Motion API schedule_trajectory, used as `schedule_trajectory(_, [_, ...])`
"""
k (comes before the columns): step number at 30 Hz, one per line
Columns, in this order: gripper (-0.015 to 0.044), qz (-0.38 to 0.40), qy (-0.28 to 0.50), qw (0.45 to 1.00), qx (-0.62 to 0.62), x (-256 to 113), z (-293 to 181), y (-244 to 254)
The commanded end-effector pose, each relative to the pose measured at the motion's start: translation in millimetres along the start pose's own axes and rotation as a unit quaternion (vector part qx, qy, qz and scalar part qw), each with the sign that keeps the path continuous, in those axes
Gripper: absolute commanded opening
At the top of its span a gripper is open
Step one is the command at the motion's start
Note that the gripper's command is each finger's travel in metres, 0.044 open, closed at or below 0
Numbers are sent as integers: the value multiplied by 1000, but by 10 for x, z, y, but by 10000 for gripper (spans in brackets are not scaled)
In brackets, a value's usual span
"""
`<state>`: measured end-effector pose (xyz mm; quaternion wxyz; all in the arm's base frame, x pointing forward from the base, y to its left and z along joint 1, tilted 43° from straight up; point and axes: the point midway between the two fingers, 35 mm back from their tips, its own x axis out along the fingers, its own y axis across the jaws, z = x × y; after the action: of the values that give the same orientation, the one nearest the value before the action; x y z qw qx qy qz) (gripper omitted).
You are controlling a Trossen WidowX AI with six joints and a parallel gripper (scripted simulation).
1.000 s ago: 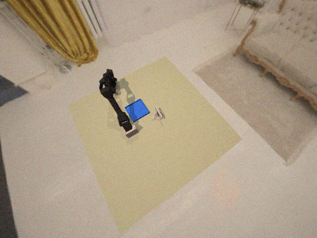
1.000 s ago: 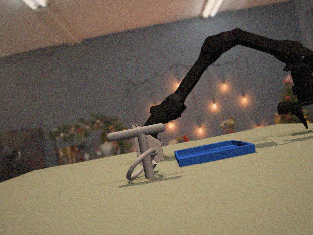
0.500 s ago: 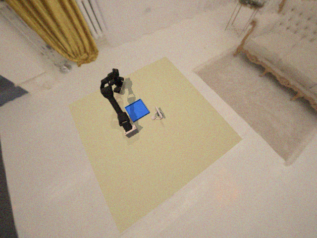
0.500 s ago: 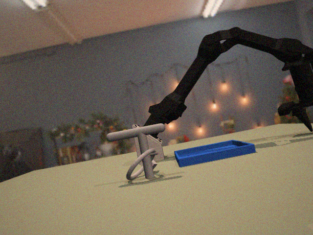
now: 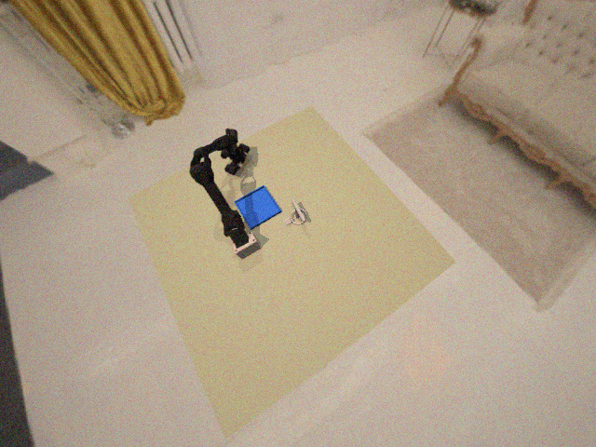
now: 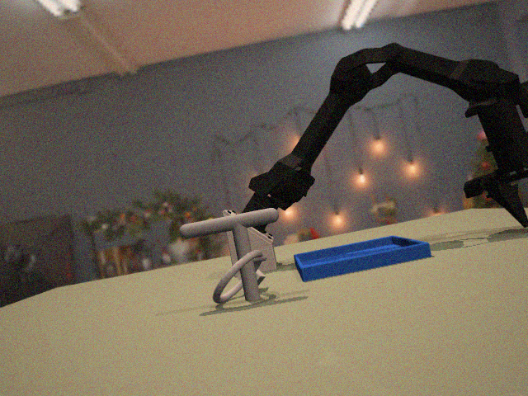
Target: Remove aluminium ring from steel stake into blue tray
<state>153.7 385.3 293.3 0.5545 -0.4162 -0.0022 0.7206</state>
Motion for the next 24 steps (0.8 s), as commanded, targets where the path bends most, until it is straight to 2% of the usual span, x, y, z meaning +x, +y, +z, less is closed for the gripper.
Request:
schedule_trajectory(1, [200, -6, 12, 999, 38, -4, -231, -40])
schedule_trajectory(16, [200, -64, 55, 978, 193, -227, -1172, -242])
schedule_trajectory(24, [200, -88, 68, 962, 251, -346, -1523, -263])
